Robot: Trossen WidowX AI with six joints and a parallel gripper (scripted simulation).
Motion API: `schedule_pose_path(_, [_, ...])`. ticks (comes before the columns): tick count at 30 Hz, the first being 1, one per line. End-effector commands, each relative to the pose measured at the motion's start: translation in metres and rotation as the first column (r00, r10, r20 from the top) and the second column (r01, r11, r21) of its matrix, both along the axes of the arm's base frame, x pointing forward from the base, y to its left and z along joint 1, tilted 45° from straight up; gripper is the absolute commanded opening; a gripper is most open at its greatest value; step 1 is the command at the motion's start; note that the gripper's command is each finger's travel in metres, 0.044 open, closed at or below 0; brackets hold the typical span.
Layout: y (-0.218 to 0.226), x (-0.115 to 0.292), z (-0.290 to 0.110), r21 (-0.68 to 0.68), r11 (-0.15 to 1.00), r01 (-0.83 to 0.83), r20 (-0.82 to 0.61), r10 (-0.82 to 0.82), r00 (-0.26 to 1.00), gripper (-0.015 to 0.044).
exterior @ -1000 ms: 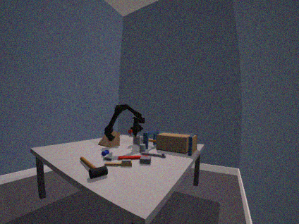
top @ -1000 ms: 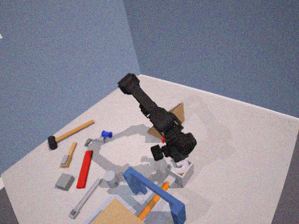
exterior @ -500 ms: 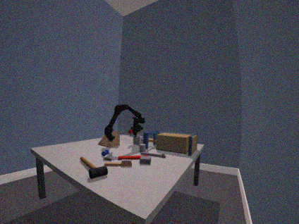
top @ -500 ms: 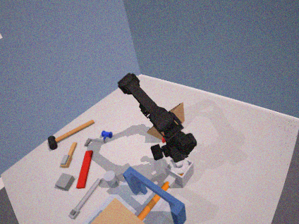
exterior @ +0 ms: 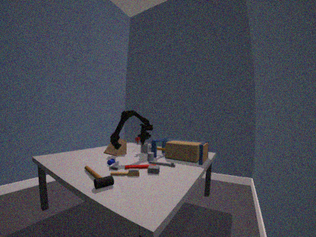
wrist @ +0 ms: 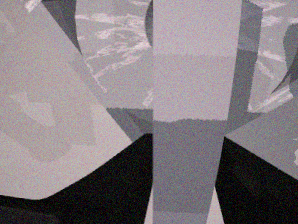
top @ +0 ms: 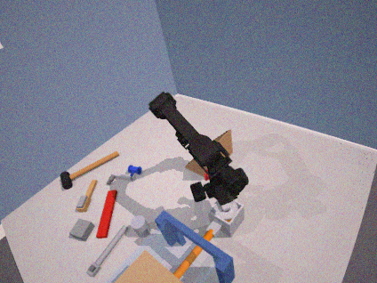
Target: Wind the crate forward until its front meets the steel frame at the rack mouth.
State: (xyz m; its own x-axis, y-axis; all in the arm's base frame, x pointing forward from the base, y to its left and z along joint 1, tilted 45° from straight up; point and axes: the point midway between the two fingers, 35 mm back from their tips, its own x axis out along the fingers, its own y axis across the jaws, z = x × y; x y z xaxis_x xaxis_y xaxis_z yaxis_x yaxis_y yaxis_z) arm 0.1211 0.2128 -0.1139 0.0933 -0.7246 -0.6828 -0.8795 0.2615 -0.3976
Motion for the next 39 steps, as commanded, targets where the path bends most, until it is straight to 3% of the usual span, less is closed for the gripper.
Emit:
schedule_pose_path(1, [-0.0028, 0.0017, -0.0024, -0.003, 1.0, -0.017, -0.023, 0.016, 1.0, 0.0])
schedule_pose_path(18, [-0.0034, 0.0033, -0.0018, -0.009, 0.999, -0.052, -0.055, 0.051, 0.997, 0.0])
schedule_pose_path(39, [-0.0025, -0.0002, -0.0034, 0.003, 1.0, 0.013, 0.005, -0.013, 1.0, 0.0])
